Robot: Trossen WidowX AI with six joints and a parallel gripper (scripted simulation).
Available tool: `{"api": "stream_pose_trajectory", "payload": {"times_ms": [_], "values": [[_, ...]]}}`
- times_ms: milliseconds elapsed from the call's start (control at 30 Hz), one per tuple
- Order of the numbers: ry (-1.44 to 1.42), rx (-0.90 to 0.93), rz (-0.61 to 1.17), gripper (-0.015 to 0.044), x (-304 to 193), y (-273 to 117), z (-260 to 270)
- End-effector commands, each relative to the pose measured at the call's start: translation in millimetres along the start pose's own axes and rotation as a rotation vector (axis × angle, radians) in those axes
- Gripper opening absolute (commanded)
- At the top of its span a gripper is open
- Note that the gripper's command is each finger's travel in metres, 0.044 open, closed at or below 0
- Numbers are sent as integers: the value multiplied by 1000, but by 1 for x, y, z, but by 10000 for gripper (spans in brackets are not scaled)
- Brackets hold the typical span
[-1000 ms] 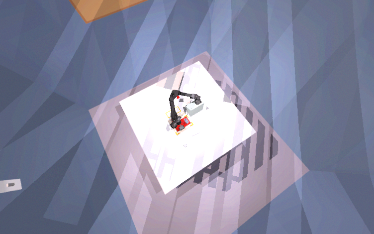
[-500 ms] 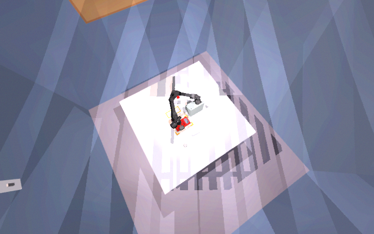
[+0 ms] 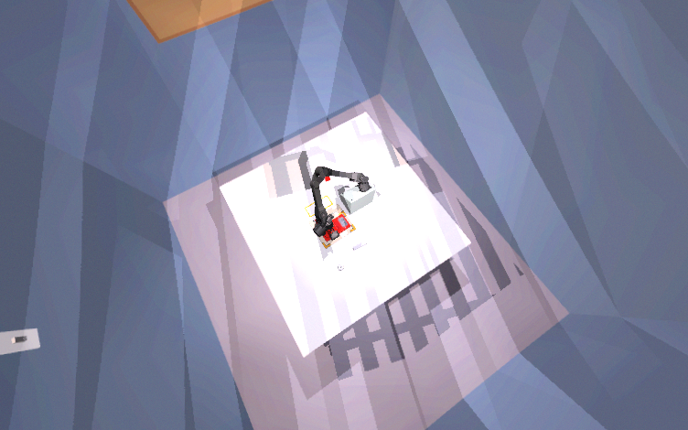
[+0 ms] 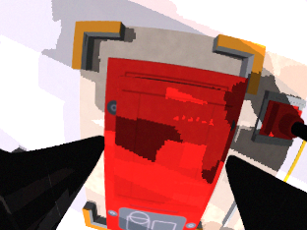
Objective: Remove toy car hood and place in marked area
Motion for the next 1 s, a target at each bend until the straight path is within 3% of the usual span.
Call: {"api": "stream_pose_trajectory", "payload": {"times_ms": [0,400,533,833,967], "values": [[-5,-4,-2,440,0,2,0],[-5,-4,-2,440,0,8,0],[0,0,0,335,0,6,0],[0,0,0,275,0,6,0],[0,0,0,170,0,5,0]]}}
Point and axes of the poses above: the point midway between the two fingers, 35 mm back from their tips, its own y axis out along the fingers, its own z axis across the jaws, x = y × z, the point moved 3 cm from there along -y, back along the fingers, and after that the axes turned 13 degrees about y, right-handed, at the moved point
